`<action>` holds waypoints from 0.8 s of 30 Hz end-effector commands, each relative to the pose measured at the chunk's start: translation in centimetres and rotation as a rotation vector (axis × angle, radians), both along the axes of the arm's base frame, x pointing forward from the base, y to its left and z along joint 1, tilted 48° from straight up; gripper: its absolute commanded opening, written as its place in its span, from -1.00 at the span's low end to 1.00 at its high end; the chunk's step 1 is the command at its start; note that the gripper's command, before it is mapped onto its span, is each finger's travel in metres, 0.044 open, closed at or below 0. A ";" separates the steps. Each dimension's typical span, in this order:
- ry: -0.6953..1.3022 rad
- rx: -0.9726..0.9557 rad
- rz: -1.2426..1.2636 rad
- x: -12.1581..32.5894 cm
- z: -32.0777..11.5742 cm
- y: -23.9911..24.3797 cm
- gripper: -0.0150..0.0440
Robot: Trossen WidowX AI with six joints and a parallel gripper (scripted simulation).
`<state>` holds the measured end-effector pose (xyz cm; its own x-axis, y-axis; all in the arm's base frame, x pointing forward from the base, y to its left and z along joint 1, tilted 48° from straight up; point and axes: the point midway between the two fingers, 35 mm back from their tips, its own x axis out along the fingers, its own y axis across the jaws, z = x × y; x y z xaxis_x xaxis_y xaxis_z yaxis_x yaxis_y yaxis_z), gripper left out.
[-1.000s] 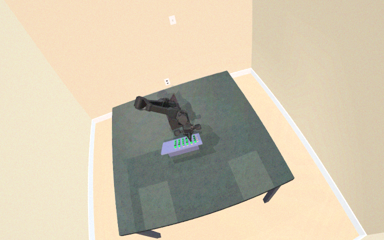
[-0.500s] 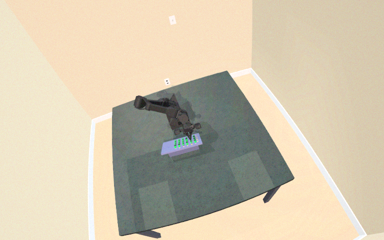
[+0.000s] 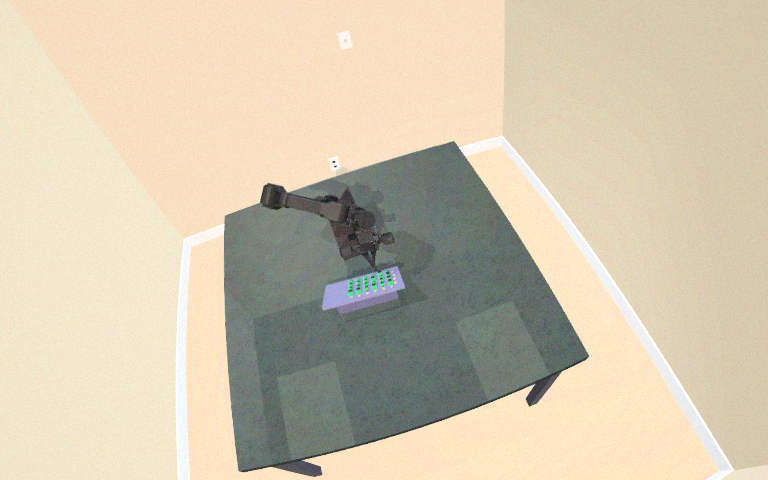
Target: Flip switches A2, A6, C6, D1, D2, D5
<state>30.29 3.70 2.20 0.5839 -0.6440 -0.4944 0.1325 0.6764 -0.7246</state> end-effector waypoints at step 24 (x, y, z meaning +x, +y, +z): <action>-0.024 -0.018 0.013 0.2 5.6 -9.4 -0.49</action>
<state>30.40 -5.56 8.12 0.5987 -0.6492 -0.4691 0.1506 0.6665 -0.7302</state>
